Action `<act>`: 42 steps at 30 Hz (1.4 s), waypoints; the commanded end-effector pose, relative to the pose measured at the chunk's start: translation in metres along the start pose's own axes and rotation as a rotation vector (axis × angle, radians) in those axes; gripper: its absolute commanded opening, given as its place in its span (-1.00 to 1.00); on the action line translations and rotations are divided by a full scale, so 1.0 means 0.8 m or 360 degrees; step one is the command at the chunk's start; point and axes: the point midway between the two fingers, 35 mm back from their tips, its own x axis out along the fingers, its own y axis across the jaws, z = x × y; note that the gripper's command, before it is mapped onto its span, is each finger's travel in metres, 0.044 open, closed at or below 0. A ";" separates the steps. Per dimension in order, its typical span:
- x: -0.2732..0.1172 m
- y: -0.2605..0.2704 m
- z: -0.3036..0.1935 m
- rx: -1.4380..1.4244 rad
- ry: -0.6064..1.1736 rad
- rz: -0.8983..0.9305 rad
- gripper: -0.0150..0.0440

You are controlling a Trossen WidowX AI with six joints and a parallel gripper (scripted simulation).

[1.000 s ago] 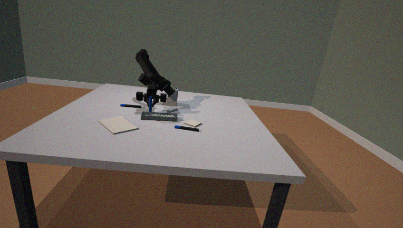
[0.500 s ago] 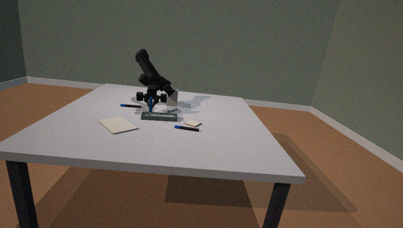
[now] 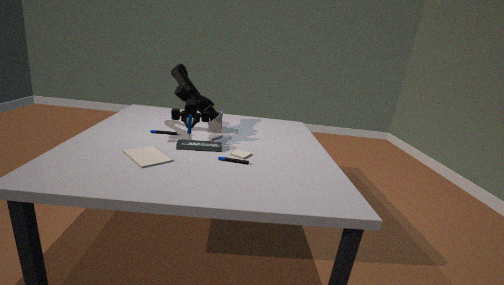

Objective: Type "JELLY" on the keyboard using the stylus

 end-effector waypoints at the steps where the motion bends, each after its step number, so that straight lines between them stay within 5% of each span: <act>1: -0.004 -0.004 0.007 0.0014 -0.0003 -0.0016 -0.22; 9: -0.002 -0.001 0.003 0.0000 0.0004 -0.0002 -0.27; 12: -0.003 -0.006 0.004 0.0002 0.0002 -0.0005 -0.49; 42: 0.006 -0.031 -0.015 0.0009 -0.0006 -0.0024 -0.49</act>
